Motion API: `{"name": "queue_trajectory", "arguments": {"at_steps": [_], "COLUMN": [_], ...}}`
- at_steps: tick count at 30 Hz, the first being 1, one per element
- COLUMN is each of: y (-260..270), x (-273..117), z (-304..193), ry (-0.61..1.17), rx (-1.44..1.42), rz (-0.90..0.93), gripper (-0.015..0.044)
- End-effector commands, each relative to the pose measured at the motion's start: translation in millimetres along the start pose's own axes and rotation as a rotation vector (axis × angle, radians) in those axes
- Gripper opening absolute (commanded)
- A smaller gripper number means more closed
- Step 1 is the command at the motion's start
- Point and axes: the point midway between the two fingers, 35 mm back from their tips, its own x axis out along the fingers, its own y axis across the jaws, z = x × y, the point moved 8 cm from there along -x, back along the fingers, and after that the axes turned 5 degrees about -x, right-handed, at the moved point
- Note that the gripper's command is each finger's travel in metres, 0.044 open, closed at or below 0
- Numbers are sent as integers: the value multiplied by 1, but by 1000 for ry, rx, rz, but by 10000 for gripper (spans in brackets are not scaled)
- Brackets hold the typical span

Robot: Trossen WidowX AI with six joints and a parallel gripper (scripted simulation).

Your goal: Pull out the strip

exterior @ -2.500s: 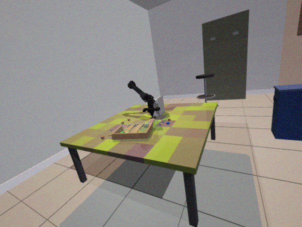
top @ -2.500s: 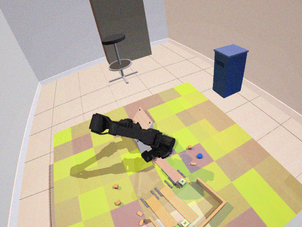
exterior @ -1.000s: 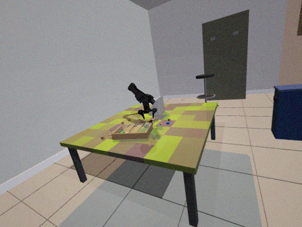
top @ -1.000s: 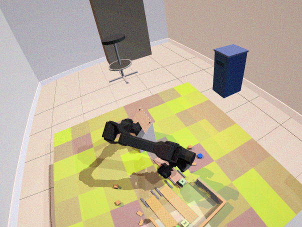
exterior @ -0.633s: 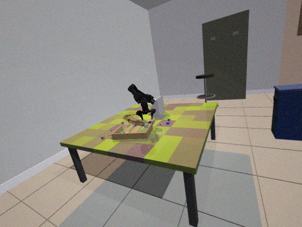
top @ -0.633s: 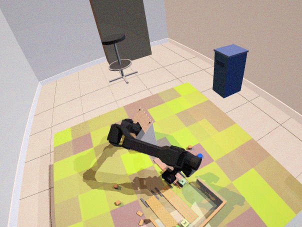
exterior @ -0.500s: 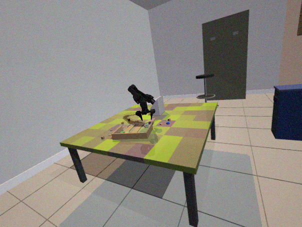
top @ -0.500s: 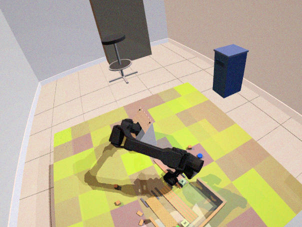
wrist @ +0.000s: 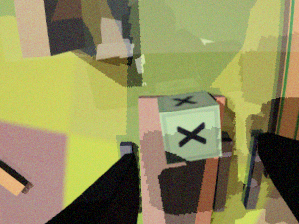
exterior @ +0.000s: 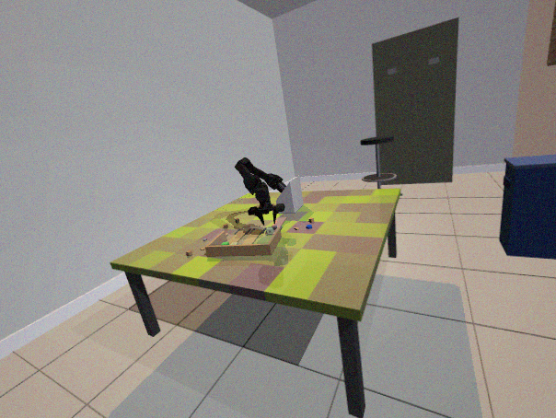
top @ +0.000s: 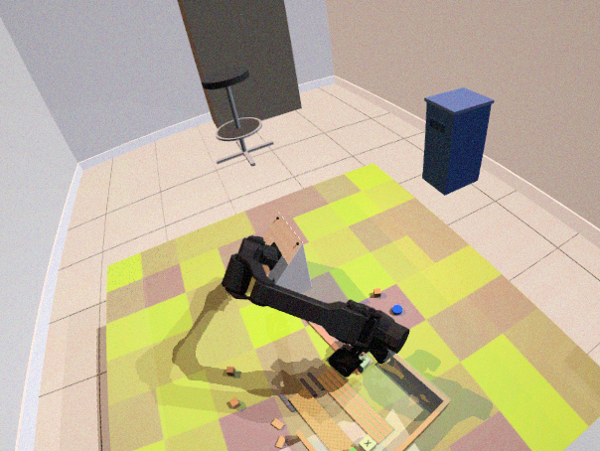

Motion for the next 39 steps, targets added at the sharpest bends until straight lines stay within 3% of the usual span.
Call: {"name": "queue_trajectory", "arguments": {"at_steps": [1, 27, 31, 39], "y": [0, -1, -1, -1], "x": [8, 45, 42, 42], "z": [0, -1, -1, -1], "ry": [2, 3, 3, 3], "rx": [-4, -4, 1, 1], "rz": [-3, -6, -2, -2], "gripper": [250, 250, 145, 72]}}
